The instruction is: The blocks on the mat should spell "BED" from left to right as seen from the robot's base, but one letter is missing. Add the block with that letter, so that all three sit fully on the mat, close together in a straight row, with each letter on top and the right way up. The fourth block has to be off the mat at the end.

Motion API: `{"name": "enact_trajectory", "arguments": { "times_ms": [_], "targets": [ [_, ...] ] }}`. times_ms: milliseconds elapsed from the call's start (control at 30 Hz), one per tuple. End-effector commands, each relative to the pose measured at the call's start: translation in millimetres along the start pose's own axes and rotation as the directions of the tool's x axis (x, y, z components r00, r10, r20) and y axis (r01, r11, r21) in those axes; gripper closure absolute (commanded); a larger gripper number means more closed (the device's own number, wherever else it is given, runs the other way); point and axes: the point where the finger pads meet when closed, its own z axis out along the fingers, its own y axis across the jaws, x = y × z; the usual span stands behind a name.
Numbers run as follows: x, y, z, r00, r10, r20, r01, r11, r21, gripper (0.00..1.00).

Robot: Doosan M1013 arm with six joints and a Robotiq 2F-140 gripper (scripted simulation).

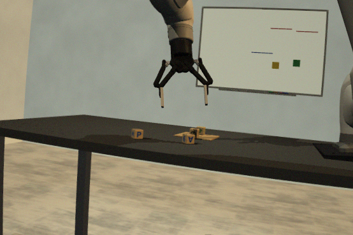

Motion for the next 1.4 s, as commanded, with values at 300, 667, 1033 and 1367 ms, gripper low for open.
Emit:
{"name": "enact_trajectory", "arguments": {
  "times_ms": [300, 667, 1033, 1367],
  "targets": [
    [-31.7, 6.2, -52.9, 0.883, 0.469, 0.038, -0.467, 0.883, -0.047, 0.0],
    [-56.6, 7.0, -95.3, 0.645, 0.763, 0.03, -0.758, 0.645, -0.101, 0.0],
    [-82.3, 3.8, -140.5, 0.299, 0.954, -0.015, -0.944, 0.293, -0.154, 0.0],
    [-105.5, -2.7, -182.8, -0.063, 0.994, -0.087, -0.98, -0.078, -0.181, 0.0]
  ]
}}
